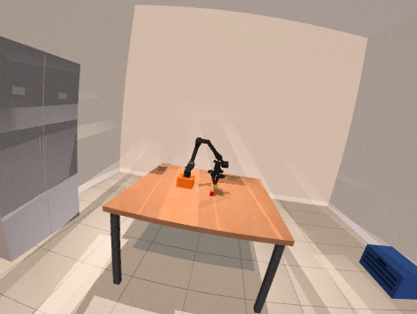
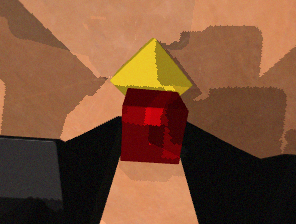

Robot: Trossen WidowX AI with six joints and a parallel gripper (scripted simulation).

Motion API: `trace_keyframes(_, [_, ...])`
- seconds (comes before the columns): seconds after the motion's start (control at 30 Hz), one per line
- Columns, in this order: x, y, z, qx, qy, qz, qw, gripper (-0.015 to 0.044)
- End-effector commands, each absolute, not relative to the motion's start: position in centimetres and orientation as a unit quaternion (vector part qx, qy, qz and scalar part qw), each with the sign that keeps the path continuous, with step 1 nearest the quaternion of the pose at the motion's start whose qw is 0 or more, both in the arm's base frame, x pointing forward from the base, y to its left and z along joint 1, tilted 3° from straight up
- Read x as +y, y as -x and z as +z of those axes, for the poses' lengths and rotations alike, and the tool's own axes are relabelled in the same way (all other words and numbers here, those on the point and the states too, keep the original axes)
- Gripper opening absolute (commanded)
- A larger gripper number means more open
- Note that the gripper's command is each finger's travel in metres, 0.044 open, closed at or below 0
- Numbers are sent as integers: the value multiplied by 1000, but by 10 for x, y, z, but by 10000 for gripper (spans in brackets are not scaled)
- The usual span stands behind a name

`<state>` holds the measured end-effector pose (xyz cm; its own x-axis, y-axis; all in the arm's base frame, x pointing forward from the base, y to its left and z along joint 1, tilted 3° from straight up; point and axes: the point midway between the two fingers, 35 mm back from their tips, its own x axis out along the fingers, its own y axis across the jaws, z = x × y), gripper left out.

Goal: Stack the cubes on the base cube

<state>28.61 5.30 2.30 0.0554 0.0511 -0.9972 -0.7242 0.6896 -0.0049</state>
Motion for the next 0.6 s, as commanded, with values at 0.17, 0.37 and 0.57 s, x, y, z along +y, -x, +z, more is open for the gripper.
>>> trace_keyframes(0.17, [52, -285, 20, 626, 271, 287, 673, 105])
trace_keyframes(0.37, [52, -285, 19, 626, 270, 286, 673, 105])
trace_keyframes(0.57, [52, -285, 19, 626, 270, 286, 673, 105])
